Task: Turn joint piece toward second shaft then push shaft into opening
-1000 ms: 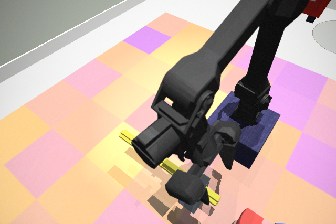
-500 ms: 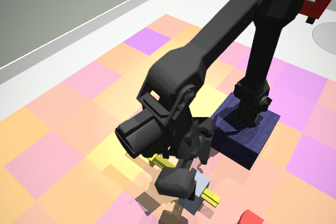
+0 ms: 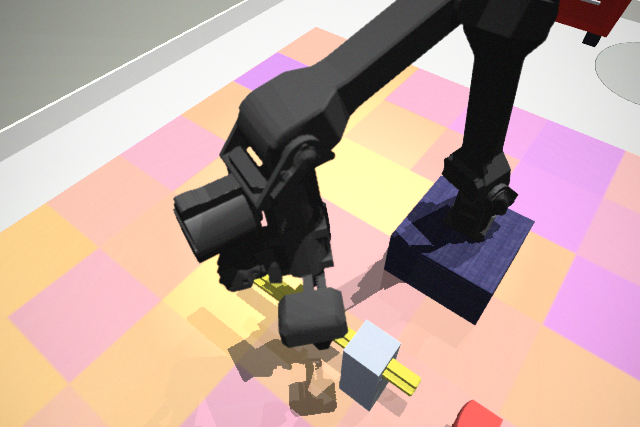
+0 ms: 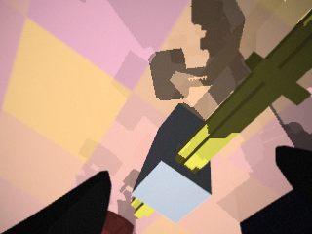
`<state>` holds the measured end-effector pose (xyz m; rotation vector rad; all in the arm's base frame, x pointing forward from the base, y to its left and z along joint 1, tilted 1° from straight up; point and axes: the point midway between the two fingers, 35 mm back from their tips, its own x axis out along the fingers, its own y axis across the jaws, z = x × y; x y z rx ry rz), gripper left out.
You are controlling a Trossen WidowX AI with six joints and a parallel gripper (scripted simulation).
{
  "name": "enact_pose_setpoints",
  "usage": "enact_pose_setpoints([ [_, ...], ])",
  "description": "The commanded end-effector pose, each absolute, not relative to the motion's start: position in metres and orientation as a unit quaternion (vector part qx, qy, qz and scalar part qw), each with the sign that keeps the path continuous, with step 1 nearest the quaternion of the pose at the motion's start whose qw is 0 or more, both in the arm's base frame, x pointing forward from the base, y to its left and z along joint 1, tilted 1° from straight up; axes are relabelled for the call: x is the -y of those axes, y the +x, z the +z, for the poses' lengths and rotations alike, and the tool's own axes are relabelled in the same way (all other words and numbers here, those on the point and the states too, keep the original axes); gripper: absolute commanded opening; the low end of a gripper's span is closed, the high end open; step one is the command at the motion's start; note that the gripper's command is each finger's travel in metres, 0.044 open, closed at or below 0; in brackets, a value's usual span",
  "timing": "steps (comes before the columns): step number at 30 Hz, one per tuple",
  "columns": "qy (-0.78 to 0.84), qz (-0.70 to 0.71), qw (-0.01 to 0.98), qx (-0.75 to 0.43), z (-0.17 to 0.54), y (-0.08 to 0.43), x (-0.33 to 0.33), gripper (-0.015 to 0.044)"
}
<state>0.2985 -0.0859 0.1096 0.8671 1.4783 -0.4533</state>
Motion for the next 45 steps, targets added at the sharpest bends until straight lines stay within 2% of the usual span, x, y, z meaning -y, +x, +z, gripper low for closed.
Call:
enact_pose_setpoints([
  [1,0.330,-0.178,0.656,-0.655,0.109,0.297,0.103,0.0440],
  [12,0.165,-0.104,0.707,-0.680,0.112,0.289,0.157,0.0440],
  [23,0.007,-0.029,0.710,-0.704,0.116,0.274,0.207,0.0440],
  [29,0.013,-0.036,0.709,-0.704,0.115,0.274,0.208,0.0440],
  [45,0.206,-0.227,0.675,-0.671,0.090,0.275,0.210,0.0440],
])
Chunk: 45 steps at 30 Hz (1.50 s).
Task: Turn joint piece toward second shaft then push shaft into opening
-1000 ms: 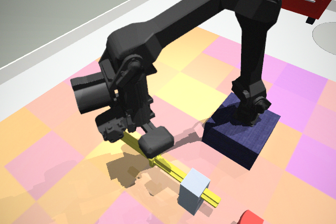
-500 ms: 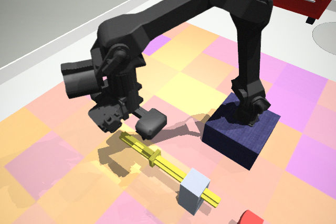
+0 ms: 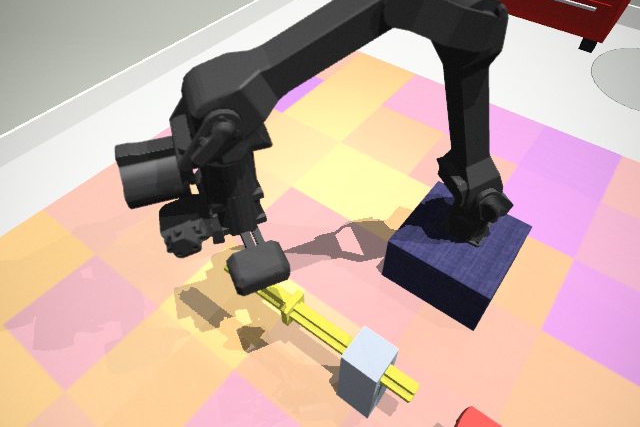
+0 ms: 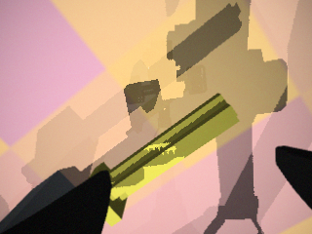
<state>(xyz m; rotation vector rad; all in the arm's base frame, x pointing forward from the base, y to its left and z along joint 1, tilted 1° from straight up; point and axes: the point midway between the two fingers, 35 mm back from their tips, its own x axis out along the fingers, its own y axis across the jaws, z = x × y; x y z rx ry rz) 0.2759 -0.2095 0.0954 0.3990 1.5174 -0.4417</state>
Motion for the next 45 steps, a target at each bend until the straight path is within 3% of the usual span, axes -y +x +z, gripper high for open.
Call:
enact_pose_setpoints([
  [1,0.217,-0.239,0.671,-0.667,0.088,0.275,0.210,0.0440],
  [28,0.494,-0.517,0.496,-0.493,0.046,0.274,0.212,0.0440],
  [45,0.499,-0.522,0.490,-0.487,0.028,0.274,0.212,0.0440],
])
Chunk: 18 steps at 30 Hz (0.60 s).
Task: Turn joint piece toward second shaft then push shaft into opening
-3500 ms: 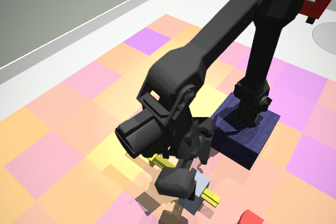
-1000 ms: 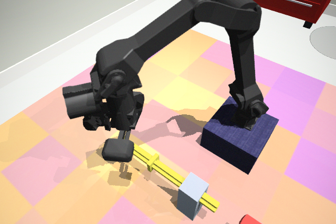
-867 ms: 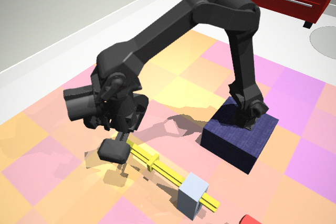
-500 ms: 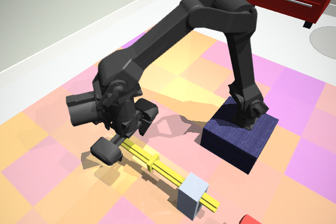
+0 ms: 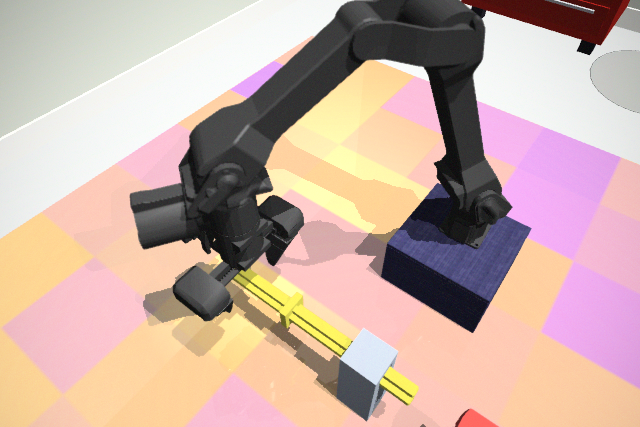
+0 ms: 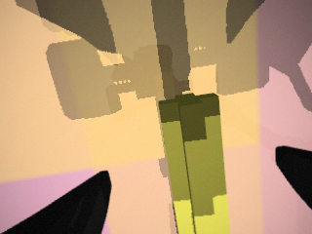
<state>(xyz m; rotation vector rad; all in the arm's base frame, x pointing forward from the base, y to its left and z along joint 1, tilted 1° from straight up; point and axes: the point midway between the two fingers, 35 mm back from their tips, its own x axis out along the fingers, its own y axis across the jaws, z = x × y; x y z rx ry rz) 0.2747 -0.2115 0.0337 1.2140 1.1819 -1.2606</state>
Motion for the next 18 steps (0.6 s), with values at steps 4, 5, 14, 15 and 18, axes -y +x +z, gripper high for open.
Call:
enact_pose_setpoints([
  [4,0.499,-0.522,0.490,-0.488,0.022,0.273,0.211,0.0440],
  [5,0.499,-0.522,0.490,-0.488,0.020,0.273,0.211,0.0440],
  [14,0.499,-0.522,0.490,-0.488,0.017,0.273,0.211,0.0309],
  [15,0.499,-0.522,0.490,-0.488,0.017,0.273,0.211,0.0282],
  [18,0.499,-0.522,0.490,-0.488,0.017,0.273,0.211,0.0204],
])
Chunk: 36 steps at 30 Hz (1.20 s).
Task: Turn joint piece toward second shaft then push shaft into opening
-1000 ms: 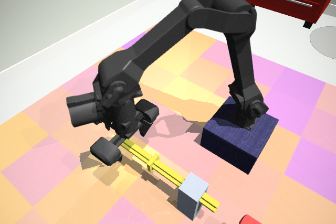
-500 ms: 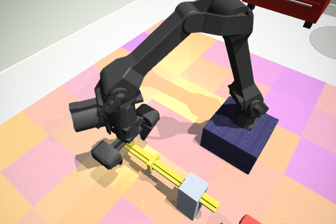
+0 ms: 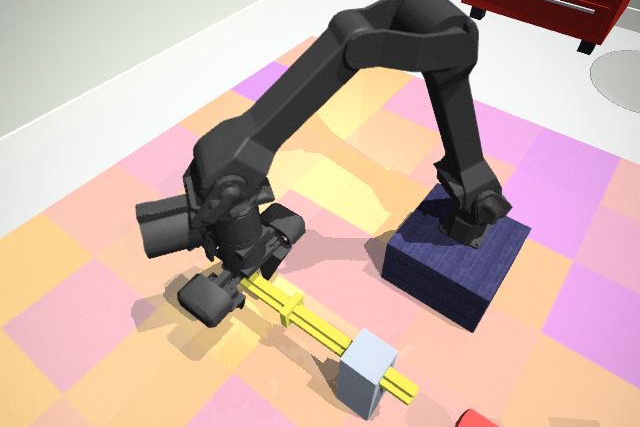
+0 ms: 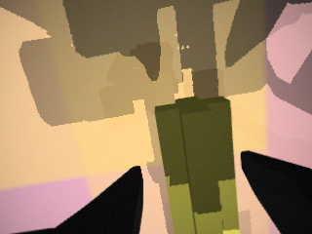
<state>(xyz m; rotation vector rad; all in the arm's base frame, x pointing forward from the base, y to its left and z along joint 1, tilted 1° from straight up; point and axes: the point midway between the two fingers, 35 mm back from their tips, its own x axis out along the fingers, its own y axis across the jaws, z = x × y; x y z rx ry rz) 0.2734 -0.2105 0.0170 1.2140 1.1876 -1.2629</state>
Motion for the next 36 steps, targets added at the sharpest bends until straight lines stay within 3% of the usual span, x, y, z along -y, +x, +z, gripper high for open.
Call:
enact_pose_setpoints([
  [1,0.499,-0.522,0.490,-0.488,0.0166,0.2731,0.2111,0.0177],
  [4,0.499,-0.522,0.490,-0.488,0.0166,0.2731,0.2111,0.0102],
  [27,0.507,-0.515,0.498,-0.479,0.0152,0.2739,0.2121,0.0067],
  [36,0.504,-0.518,0.494,-0.484,0.0164,0.2735,0.2111,0.0000],
])
